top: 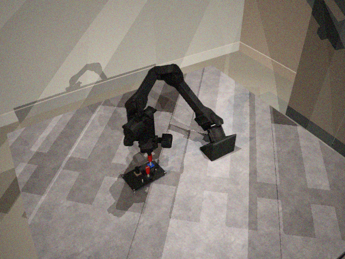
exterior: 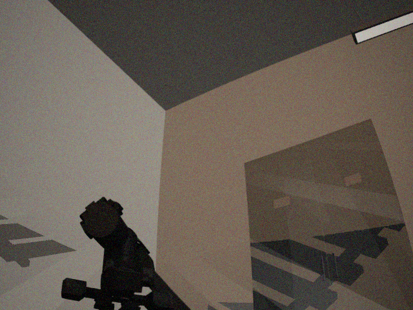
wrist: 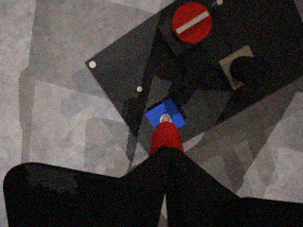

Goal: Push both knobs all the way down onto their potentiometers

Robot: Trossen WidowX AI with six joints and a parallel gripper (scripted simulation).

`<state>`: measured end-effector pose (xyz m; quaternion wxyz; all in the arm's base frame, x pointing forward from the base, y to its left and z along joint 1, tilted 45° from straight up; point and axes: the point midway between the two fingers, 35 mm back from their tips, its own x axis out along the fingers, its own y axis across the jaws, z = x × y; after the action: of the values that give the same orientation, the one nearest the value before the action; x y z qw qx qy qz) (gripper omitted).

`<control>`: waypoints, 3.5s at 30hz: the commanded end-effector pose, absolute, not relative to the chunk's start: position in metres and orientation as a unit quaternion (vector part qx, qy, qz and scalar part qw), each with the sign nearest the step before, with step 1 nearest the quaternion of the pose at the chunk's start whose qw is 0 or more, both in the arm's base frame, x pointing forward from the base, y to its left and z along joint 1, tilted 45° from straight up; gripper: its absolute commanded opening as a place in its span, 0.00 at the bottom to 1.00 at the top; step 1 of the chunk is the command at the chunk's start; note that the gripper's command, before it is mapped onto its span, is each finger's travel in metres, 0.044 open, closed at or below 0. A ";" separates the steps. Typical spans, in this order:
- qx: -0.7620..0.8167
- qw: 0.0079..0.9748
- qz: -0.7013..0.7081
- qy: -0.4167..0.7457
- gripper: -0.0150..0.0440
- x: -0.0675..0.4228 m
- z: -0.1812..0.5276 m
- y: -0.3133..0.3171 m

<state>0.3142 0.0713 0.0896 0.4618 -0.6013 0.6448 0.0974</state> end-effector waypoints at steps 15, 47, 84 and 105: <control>-0.602 0.460 0.096 0.645 0.25 0.316 0.081 0.062; -0.602 0.460 0.096 0.645 0.25 0.318 0.070 0.051; -0.602 0.460 0.096 0.645 0.25 0.319 0.064 0.045; -0.602 0.460 0.096 0.645 0.25 0.319 0.063 0.044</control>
<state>0.3165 0.0547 0.0706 0.4614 -0.6085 0.6371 0.1043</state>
